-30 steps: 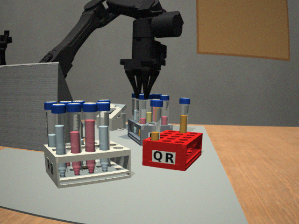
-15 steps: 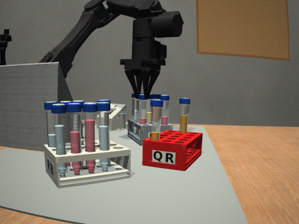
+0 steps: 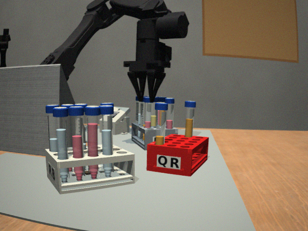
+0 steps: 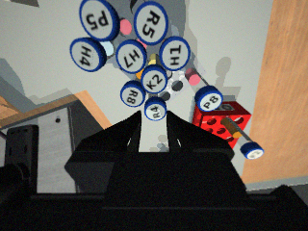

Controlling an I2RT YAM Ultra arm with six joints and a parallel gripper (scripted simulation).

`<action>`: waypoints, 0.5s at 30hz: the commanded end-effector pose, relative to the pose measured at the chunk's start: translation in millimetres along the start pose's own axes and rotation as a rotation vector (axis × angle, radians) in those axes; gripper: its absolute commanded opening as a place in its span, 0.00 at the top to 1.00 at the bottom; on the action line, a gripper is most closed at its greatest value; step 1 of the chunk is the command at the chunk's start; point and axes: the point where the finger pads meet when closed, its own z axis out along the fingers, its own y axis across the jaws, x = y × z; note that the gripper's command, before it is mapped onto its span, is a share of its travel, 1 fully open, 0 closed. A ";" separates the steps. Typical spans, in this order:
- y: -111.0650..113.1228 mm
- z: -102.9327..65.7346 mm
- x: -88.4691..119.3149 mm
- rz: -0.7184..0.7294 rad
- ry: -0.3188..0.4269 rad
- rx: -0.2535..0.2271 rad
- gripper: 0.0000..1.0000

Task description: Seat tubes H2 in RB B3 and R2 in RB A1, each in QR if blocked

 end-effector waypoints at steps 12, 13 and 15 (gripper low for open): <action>-4.7 -24.1 -2.2 -0.015 0.007 0.032 0.70; -4.3 -27.4 -2.6 -0.017 0.008 0.034 0.70; -3.0 -32.8 -2.3 -0.018 0.008 0.035 0.70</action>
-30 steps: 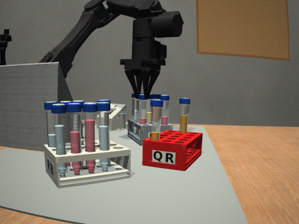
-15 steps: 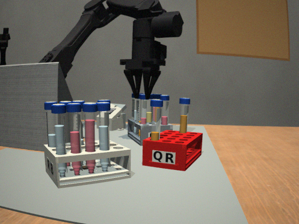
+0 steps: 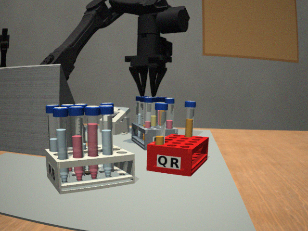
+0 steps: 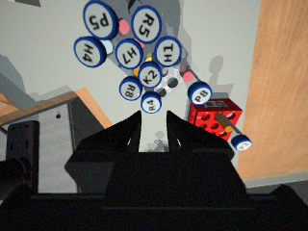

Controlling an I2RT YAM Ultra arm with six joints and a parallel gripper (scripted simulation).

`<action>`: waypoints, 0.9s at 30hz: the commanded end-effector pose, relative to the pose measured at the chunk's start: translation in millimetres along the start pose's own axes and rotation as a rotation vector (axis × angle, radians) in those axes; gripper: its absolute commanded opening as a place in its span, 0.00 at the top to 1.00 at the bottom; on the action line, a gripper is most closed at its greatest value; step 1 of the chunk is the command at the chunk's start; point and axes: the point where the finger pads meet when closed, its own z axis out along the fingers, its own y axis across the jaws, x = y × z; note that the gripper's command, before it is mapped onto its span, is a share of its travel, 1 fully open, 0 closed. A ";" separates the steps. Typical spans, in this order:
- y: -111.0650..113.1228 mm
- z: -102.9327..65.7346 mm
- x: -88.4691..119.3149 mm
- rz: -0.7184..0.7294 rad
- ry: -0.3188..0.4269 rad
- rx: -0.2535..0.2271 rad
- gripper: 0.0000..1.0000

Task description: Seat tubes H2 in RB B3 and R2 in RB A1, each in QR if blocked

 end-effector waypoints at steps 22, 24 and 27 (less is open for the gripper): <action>7.0 -61.2 3.7 0.014 0.000 -0.007 0.70; 6.5 -64.5 3.8 0.014 0.000 -0.007 0.70; 8.9 -61.4 0.4 0.008 -0.004 -0.004 0.70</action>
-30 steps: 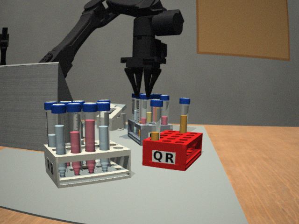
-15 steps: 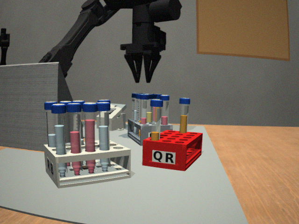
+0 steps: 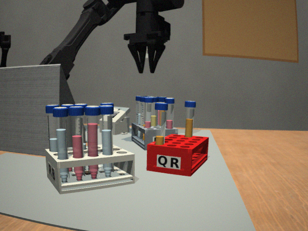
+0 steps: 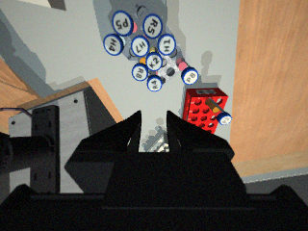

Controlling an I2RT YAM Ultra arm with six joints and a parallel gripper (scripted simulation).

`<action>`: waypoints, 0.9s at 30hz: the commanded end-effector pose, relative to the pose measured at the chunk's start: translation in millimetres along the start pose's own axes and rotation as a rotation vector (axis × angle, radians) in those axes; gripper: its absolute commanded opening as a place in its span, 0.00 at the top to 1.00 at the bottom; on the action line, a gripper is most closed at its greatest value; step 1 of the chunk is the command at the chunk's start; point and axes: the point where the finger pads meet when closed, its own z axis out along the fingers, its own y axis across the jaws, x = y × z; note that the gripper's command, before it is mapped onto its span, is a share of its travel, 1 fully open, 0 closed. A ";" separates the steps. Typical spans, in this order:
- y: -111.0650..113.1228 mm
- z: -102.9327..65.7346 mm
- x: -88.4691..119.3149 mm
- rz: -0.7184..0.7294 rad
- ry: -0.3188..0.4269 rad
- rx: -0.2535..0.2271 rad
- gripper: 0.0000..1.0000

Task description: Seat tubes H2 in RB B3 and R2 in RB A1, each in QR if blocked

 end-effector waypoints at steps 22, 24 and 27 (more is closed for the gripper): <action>-53.3 -3.2 126.6 0.684 0.005 0.006 0.70; -51.1 -3.1 127.1 0.759 0.003 -0.007 0.70; -51.2 -9.0 116.8 0.768 0.013 0.008 0.70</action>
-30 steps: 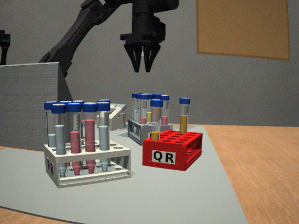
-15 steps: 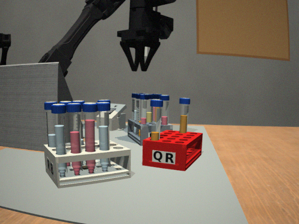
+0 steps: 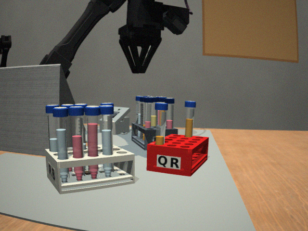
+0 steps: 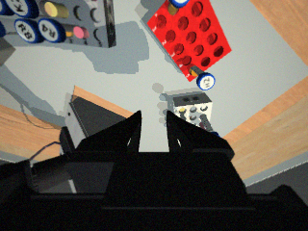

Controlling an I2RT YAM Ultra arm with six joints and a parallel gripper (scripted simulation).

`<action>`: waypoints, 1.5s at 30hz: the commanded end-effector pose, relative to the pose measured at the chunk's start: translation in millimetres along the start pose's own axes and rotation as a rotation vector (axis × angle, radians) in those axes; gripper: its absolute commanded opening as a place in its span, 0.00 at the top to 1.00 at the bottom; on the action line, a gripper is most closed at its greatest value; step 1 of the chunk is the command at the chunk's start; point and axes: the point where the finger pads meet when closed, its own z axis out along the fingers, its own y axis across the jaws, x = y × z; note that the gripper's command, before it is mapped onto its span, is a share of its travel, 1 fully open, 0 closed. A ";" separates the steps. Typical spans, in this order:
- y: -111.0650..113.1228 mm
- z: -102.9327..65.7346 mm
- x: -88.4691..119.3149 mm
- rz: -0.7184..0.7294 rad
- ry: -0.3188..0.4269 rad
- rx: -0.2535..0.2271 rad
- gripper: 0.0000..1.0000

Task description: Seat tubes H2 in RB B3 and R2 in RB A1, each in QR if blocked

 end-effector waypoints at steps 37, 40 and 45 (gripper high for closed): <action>0.5 -15.2 -10.1 1.167 -0.032 0.035 0.70; 0.5 -15.2 -10.1 1.267 -0.035 0.034 0.70; 0.4 -15.3 -10.2 1.434 -0.038 0.031 0.70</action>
